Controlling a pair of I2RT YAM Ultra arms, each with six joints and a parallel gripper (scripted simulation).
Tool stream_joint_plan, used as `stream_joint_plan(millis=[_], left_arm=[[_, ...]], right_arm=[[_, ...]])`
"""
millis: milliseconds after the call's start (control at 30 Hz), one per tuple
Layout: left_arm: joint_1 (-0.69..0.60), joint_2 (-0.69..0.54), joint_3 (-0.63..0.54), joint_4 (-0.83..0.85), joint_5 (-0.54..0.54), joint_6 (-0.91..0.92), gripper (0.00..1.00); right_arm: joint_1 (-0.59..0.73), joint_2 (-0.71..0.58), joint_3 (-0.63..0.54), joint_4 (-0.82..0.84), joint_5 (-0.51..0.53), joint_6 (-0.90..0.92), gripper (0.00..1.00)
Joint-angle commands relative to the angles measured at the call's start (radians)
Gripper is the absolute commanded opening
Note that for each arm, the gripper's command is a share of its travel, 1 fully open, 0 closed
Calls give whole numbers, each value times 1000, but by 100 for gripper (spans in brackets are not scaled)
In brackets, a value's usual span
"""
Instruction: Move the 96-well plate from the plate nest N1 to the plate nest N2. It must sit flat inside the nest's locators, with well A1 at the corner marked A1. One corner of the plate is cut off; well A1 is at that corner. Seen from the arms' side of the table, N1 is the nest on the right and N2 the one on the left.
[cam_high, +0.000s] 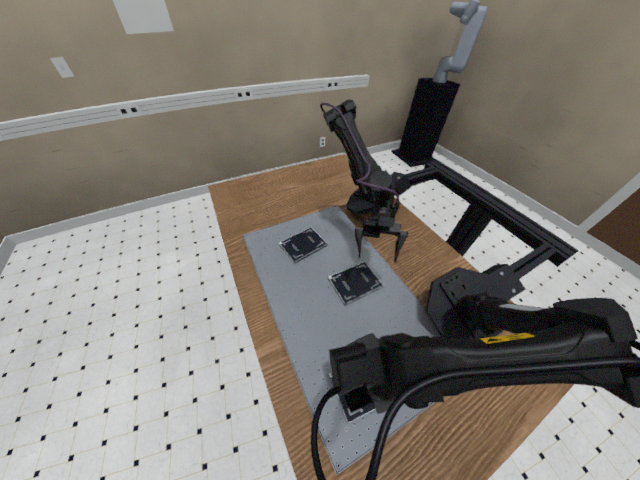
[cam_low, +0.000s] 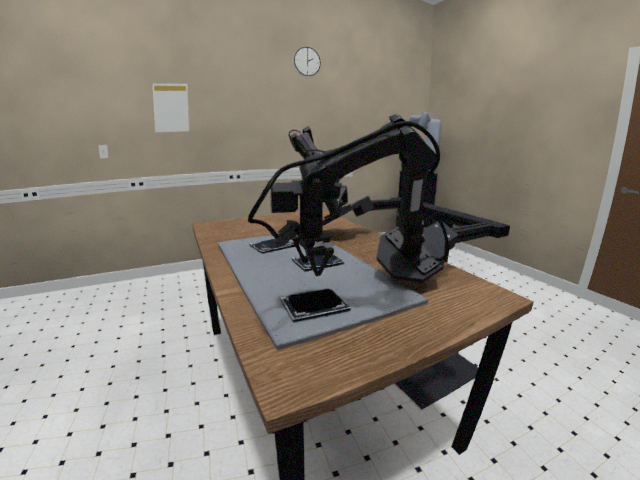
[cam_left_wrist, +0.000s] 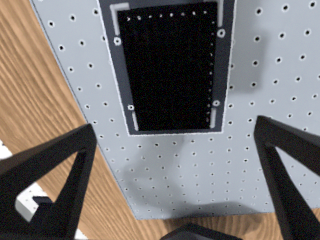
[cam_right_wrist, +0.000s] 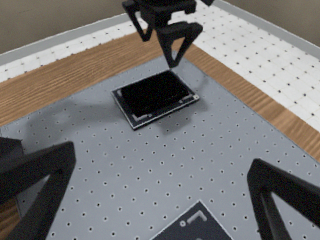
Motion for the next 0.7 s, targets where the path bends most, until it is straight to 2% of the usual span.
stream_joint_plan(millis=[0,167,367,433,667], left_arm=[[-9,-13,15,-10,-19,-13,100],[-27,-86,-68,156,-37,-15,100],[-68,-291,-301,402,-77,-7,100],[-68,-291,-301,402,-77,-7,100],[-116,-493,-553,659,-120,25,100]], right_arm=[[14,-5,12,6,-9,-1,100],[14,-5,12,6,-9,-1,100],[14,-5,12,6,-9,-1,100],[14,-5,12,6,-9,-1,100],[14,-5,12,6,-9,-1,100]])
